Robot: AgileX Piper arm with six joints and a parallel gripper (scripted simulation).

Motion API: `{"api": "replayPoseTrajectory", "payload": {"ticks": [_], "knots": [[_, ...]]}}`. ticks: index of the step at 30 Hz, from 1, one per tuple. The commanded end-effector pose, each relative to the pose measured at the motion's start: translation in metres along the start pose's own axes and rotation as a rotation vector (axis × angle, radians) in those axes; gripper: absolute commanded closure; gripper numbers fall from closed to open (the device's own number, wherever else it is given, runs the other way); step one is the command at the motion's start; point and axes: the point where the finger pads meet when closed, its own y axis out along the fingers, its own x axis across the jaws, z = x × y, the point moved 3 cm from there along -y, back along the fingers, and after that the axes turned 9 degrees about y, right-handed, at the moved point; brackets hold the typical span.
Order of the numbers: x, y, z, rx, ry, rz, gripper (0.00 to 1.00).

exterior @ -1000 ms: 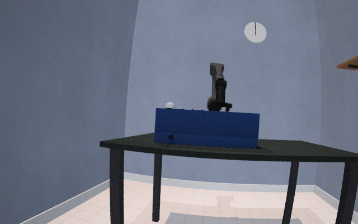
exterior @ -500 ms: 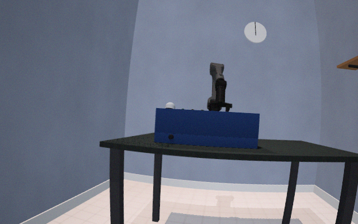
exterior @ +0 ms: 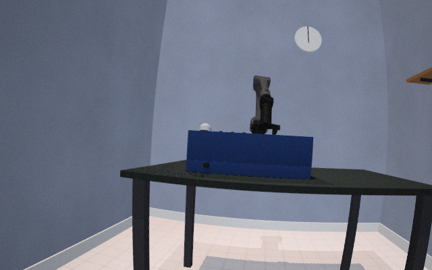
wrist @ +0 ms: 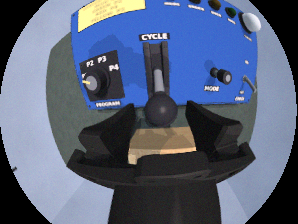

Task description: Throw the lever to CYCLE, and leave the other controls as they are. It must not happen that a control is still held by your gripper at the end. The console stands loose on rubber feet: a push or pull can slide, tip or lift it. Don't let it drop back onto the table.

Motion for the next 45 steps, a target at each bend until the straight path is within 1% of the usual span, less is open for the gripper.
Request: {"api": "replayPoseTrajectory", "payload": {"ticks": [1,20,21,45], "knots": [[-0.0002,0.0002,0.0001,0.0,0.0,0.0,0.06],[-0.0002,0.0002,0.0001,0.0,0.0,0.0,0.06],[-0.0002,0.0002,0.0001,0.0,0.0,0.0,1.0],[-0.0002,0.0002,0.0001,0.0,0.0,0.0,1.0]]}}
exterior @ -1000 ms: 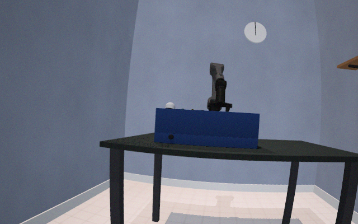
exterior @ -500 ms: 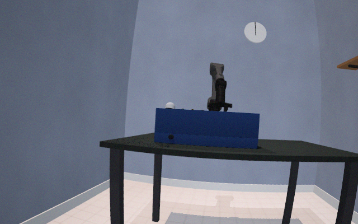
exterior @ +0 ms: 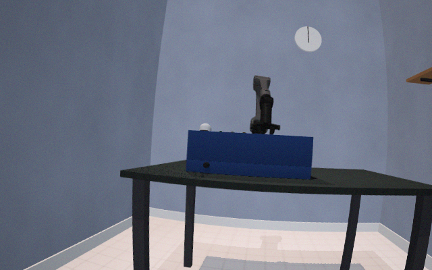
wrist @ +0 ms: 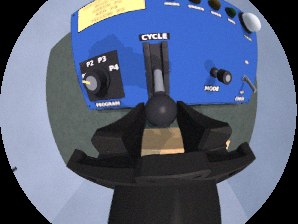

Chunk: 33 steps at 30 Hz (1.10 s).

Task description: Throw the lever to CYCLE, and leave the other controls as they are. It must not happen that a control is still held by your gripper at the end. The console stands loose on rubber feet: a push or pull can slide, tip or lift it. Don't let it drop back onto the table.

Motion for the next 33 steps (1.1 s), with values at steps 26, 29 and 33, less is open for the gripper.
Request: {"api": "replayPoseTrajectory", "payload": {"ticks": [26,29,33], "knots": [[0.0001,-0.0006,-0.0015,0.0,0.0,0.0,1.0],[0.0003,-0.001,-0.0026,0.0,0.0,0.0,1.0],[0.0006,-0.0019,-0.0044,0.0,0.0,0.0,1.0]]}}
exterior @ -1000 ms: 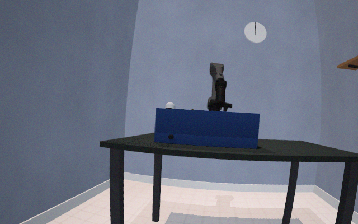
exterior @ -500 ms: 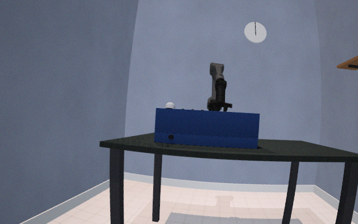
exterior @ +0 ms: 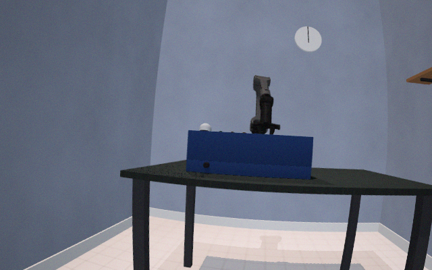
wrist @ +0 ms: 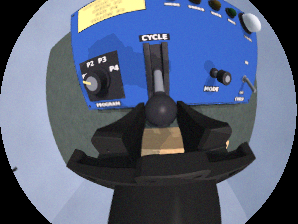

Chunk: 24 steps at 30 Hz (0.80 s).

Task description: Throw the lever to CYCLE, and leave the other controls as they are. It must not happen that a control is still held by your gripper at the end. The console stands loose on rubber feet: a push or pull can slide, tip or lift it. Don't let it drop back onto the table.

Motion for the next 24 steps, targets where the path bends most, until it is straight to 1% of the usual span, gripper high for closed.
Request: {"api": "replayPoseTrajectory", "payload": {"ticks": [1,24], "knots": [[0.0,-0.001,-0.003,-0.006,0.001,-0.001,1.0],[0.003,-0.007,-0.02,-0.006,0.001,-0.001,1.0]]}}
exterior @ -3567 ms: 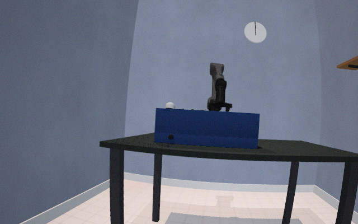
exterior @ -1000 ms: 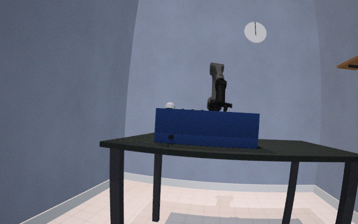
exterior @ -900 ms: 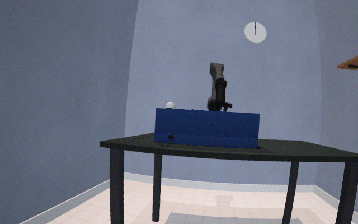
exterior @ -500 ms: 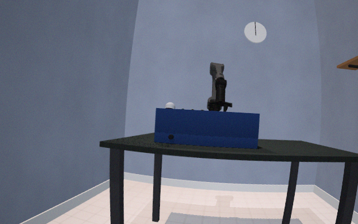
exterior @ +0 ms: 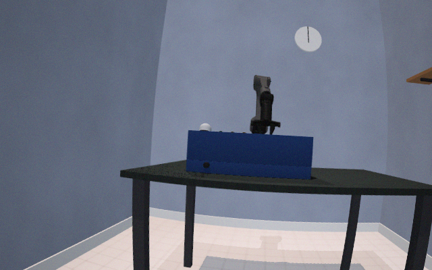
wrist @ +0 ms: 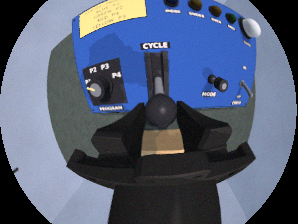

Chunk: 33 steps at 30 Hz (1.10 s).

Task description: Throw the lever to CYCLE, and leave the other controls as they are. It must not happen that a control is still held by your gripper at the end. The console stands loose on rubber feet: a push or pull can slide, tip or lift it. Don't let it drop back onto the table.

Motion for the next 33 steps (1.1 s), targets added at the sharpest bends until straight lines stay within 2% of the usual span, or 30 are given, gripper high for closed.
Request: {"api": "replayPoseTrajectory", "payload": {"ticks": [1,33], "knots": [[0.001,-0.001,-0.006,-0.012,0.002,-0.003,1.0],[0.006,0.0,-0.041,-0.012,0.002,-0.003,1.0]]}}
